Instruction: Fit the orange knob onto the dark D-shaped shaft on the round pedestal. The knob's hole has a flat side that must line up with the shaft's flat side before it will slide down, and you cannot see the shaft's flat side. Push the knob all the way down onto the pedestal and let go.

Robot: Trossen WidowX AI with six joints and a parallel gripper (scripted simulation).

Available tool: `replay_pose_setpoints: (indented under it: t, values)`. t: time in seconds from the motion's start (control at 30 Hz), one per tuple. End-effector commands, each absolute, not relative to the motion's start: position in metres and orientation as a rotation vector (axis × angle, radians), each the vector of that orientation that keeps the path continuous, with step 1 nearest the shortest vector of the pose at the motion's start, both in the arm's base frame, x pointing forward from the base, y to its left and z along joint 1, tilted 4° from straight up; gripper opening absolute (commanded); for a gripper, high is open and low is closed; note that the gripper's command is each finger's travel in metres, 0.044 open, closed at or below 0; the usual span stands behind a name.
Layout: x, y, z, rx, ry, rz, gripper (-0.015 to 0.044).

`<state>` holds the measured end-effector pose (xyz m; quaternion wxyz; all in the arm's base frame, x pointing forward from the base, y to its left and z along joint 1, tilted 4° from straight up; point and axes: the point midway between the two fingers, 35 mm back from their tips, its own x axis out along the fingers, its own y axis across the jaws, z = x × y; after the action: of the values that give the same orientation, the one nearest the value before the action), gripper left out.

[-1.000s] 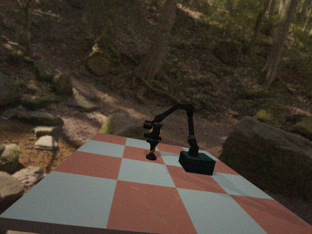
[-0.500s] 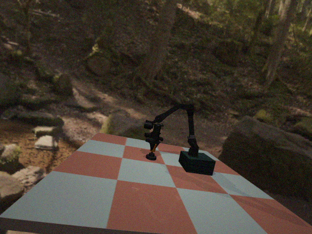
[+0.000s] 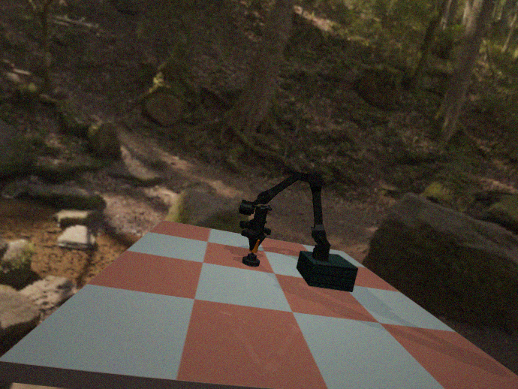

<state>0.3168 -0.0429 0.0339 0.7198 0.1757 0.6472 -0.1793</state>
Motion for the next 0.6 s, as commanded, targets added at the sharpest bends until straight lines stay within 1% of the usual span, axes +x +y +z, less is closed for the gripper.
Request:
replay_pose_setpoints:
  t: [0.0,0.2,0.4,0.57]
  values:
    - [0.3167,-0.0426,0.0348,0.393,1.428,-0.398,0.0000]
    - [0.3164,-0.0425,0.0388,0.400,1.427,-0.404,0.0000]
    - [0.3163,-0.0424,0.0401,0.554,1.393,-0.542,0.0000]
    - [0.3179,-0.0427,0.0400,0.562,1.391,-0.549,0.0000]
